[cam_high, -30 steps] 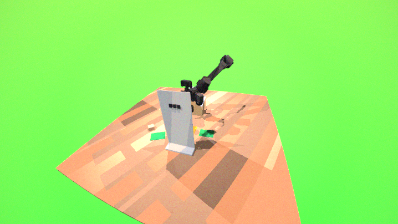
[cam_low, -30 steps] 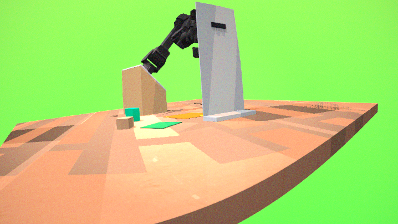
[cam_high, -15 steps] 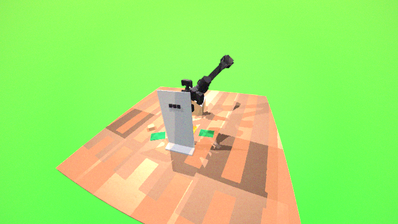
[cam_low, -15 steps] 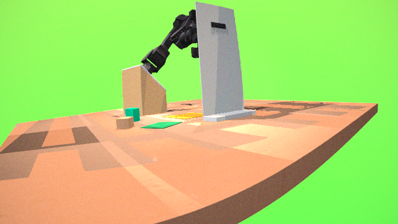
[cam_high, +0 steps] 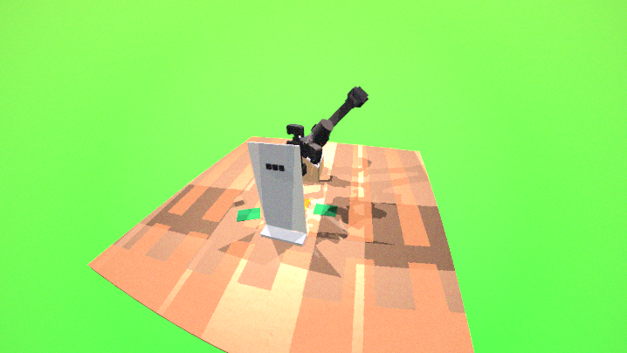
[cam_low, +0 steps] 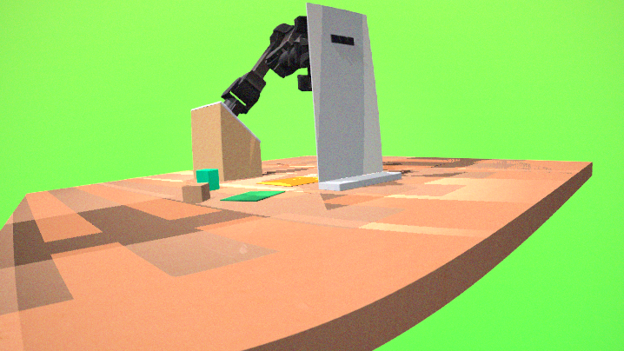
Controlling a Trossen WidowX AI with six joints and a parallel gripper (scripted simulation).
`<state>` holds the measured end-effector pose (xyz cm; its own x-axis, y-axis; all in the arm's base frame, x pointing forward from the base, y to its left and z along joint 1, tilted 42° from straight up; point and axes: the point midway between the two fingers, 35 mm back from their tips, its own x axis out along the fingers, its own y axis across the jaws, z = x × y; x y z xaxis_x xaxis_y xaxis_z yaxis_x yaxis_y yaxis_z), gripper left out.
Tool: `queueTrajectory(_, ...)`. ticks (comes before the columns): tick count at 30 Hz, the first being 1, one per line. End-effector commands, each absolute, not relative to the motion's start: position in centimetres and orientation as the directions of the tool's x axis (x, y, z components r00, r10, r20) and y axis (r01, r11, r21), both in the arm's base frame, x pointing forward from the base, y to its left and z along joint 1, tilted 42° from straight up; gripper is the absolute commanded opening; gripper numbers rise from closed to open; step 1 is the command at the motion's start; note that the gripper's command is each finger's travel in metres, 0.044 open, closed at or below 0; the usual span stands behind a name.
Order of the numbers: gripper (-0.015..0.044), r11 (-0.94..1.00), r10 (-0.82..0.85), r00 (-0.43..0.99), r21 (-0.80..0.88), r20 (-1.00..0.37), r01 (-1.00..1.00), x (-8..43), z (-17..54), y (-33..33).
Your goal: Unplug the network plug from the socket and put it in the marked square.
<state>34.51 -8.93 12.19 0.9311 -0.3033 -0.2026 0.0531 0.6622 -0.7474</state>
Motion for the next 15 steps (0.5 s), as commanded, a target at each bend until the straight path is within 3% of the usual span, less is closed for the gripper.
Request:
queueTrajectory(1, 0.0, 0.665, -0.299, 0.932, -0.745, -0.206, 0.048, 34.1, 12.08, -8.8)
queueTrajectory(15, 0.0, 0.665, -0.299, 0.932, -0.745, -0.207, 0.048, 33.46, 12.11, -8.72)
